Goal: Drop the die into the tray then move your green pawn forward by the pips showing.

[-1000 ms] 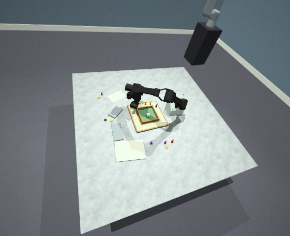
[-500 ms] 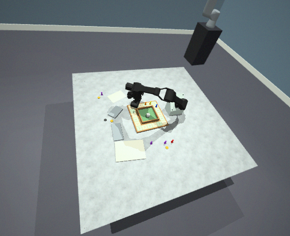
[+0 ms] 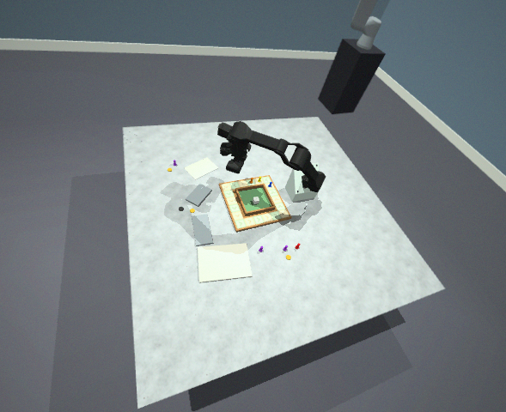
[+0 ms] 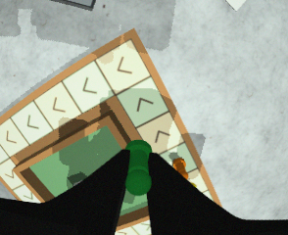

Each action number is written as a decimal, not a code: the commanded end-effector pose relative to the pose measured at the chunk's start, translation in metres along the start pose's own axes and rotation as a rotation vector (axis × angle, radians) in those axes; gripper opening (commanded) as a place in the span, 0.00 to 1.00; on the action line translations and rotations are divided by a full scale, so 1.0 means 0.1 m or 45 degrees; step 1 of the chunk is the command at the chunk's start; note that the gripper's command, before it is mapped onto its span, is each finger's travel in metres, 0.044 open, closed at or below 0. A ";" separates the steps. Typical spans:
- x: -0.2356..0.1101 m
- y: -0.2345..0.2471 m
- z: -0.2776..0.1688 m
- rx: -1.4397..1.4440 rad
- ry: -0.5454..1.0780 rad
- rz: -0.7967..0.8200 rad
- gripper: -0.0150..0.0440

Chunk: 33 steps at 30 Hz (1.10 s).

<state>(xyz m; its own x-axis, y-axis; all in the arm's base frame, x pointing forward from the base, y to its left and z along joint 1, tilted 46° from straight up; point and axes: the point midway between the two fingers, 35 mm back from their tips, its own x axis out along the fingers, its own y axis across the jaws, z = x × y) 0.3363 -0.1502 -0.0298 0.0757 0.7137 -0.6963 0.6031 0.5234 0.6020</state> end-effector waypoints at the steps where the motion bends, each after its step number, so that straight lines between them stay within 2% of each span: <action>1: -0.18 0.01 -0.02 -0.010 -0.005 -0.005 0.25; 7: -0.09 0.11 -0.01 -0.027 -0.008 -0.013 0.25; 24: 0.57 0.93 -0.17 -0.016 -0.003 0.001 0.25; 33: 0.79 0.96 -0.18 -0.012 -0.001 0.004 0.25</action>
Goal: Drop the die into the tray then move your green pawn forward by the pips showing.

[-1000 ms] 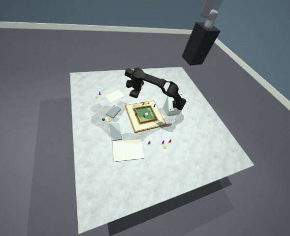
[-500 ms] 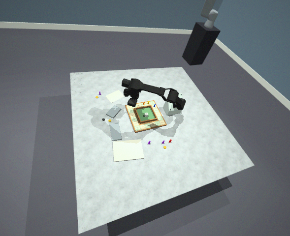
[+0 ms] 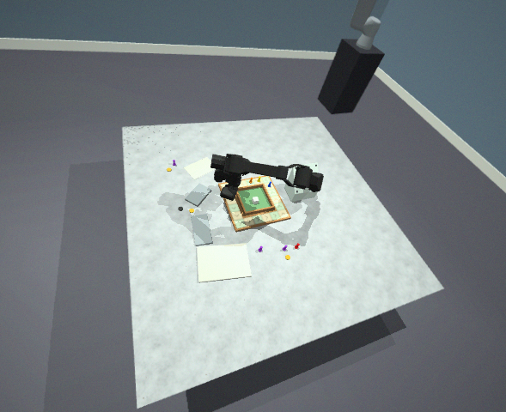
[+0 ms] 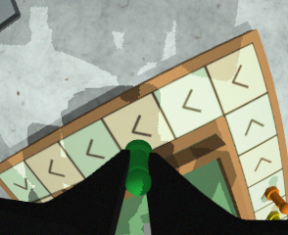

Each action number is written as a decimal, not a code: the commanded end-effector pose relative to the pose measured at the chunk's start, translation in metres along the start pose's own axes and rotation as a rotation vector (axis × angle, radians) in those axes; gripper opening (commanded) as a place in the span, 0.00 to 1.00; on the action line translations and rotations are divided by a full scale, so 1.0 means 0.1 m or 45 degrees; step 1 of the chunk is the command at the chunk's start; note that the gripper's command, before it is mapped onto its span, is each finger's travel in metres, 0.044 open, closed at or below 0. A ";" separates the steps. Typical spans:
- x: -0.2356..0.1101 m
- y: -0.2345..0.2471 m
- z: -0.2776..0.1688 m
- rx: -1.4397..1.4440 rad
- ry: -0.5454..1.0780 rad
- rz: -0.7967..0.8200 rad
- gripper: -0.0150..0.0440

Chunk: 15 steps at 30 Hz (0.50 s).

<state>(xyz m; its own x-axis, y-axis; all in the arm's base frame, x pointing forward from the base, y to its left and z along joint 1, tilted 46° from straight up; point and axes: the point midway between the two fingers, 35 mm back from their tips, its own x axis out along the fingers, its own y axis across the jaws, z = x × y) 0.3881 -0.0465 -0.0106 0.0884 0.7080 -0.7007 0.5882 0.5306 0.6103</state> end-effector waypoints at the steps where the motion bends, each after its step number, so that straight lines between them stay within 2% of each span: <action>1: 0.19 -0.01 -0.04 0.012 0.018 0.002 0.25; 15: 0.39 -0.01 -0.05 0.011 0.018 0.003 0.25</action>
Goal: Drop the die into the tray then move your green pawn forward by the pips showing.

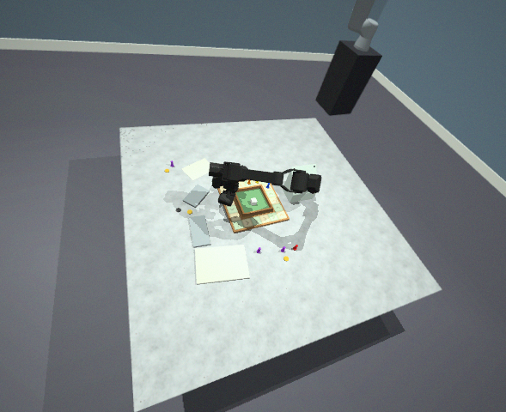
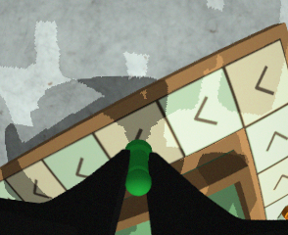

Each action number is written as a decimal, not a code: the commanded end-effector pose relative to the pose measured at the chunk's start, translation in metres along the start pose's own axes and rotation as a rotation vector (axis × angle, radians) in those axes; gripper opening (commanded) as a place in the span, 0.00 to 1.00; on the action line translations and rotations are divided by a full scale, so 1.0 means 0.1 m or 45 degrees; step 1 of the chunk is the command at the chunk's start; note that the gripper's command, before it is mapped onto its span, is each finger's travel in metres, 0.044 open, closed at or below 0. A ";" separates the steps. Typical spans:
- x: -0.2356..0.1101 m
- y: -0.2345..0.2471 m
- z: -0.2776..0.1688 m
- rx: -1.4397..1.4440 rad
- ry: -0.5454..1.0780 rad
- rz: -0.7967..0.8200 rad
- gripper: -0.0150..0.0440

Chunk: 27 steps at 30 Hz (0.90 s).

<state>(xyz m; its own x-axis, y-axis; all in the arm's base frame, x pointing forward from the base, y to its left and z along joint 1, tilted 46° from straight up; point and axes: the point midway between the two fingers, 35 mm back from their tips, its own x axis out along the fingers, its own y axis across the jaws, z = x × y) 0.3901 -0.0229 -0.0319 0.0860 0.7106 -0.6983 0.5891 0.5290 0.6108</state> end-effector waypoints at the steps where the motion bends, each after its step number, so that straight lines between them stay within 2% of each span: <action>1: 0.08 -0.01 -0.03 0.010 0.013 0.001 0.25; 6: 0.15 -0.01 -0.03 0.010 0.014 0.001 0.25; 16: 0.06 0.00 0.00 0.000 0.002 0.000 0.70; 20: -0.38 0.00 0.01 0.009 0.011 -0.001 0.88; 22: -0.41 0.00 0.00 0.010 0.012 -0.001 0.97; 23: -0.41 0.00 0.00 0.010 0.012 -0.001 1.00; 27: -0.58 -0.15 -0.14 -0.066 0.003 -0.011 1.00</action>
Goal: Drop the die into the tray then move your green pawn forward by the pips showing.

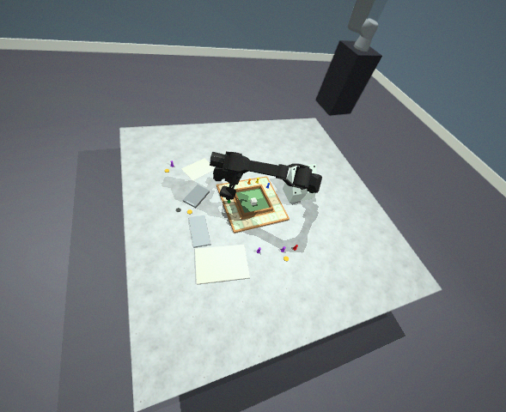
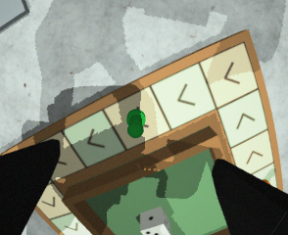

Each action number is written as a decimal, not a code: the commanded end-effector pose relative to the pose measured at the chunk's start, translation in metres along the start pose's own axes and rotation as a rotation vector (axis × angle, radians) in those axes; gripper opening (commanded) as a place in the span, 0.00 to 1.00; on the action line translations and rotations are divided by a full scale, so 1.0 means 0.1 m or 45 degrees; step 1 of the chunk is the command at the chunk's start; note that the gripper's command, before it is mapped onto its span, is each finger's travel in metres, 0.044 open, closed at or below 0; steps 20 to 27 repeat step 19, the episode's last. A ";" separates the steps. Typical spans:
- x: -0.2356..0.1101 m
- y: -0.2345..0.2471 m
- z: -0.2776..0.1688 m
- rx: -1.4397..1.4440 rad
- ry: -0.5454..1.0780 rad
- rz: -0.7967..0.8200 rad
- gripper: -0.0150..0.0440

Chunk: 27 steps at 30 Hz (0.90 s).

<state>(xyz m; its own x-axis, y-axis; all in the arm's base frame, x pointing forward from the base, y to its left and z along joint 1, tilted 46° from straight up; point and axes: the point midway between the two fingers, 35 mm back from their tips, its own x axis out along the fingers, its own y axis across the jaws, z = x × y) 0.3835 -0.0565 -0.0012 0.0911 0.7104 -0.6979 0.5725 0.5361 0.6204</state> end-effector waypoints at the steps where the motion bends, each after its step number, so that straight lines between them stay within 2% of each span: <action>1: -0.23 -0.22 -0.25 -0.091 0.004 -0.021 1.00; 6: -0.63 -0.65 -0.91 -0.353 0.005 -0.036 1.00; 10: -0.75 -0.87 -1.41 -0.530 0.018 -0.028 1.00; 11: -0.68 -0.65 -0.87 -0.369 -0.025 -0.037 1.00; 27: -0.68 -0.65 -0.87 -0.369 -0.025 -0.037 1.00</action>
